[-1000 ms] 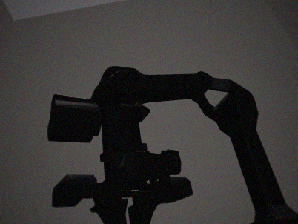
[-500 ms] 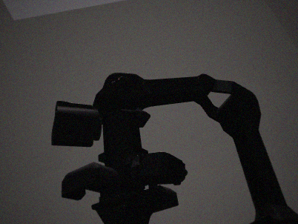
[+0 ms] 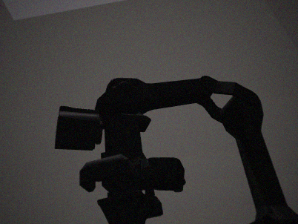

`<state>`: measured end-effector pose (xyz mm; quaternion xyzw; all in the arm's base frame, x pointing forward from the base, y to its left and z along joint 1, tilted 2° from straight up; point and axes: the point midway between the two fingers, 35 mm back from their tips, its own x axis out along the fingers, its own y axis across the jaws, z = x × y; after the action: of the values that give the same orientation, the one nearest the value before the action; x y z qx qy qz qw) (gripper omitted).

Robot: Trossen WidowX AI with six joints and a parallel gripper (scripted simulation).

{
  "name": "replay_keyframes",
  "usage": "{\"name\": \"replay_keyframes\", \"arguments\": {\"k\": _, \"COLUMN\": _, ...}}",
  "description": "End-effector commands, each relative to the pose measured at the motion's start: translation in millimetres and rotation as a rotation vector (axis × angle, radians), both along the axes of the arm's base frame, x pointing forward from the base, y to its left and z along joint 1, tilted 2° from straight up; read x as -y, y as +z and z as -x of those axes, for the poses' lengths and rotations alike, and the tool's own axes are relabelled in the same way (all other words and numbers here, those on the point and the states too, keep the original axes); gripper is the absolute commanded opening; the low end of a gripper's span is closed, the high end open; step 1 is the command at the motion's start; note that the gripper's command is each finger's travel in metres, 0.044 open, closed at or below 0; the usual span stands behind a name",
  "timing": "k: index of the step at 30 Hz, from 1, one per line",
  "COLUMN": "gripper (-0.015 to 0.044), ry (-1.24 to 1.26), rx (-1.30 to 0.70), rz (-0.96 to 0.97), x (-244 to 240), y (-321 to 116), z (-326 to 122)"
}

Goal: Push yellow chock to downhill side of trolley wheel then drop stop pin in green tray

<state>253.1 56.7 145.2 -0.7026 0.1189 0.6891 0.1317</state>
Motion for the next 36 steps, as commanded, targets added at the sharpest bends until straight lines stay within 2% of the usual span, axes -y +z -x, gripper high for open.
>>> {"name": "replay_keyframes", "arguments": {"k": 1, "gripper": 0.0000, "ry": 0.019, "rx": -0.005, "rz": -0.006, "x": 0, "y": -2, "z": 1}}
{"name": "replay_keyframes", "arguments": {"k": 13, "gripper": 0.0000, "ry": 0.073, "rx": -0.010, "rz": -0.015, "x": -4, "y": -22, "z": 19}}
{"name": "replay_keyframes", "arguments": {"k": 26, "gripper": 0.0000, "ry": 0.074, "rx": 0.040, "rz": -0.170, "x": -12, "y": -45, "z": 14}}
{"name": "replay_keyframes", "arguments": {"k": 36, "gripper": 0.0000, "ry": 0.074, "rx": 0.044, "rz": -0.182, "x": -28, "y": -74, "z": 9}}
